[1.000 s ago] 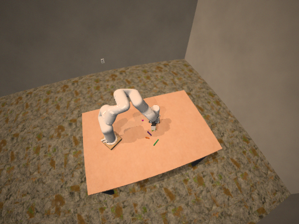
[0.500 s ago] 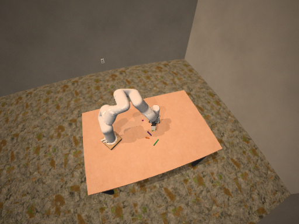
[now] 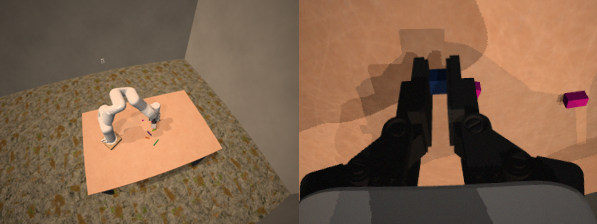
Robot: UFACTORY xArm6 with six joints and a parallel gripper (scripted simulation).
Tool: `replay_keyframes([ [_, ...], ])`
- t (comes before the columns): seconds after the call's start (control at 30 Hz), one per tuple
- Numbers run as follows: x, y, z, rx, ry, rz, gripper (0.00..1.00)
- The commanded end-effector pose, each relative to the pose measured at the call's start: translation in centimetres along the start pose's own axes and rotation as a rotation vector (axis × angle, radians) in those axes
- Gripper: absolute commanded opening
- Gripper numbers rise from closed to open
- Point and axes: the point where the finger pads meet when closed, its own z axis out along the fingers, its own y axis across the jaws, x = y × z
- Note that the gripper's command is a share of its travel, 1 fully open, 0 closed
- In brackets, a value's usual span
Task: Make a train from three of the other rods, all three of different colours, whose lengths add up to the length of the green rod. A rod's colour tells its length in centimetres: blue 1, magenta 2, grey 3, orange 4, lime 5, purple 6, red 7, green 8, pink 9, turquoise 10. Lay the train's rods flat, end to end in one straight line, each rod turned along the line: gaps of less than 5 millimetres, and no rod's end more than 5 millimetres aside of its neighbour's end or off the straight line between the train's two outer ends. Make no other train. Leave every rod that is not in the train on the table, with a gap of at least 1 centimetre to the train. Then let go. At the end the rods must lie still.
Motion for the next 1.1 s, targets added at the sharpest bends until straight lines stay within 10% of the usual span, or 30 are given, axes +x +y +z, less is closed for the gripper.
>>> replay_keyframes([
  [0.0,0.0,-0.1,-4.3,0.003,-0.001,0.0,0.04],
  [0.6,-0.1,0.2,-6.4,0.003,-0.001,0.007,0.04],
  [1.07,-2.5,10.0,-6.6,0.002,-0.002,0.281,0.04],
])
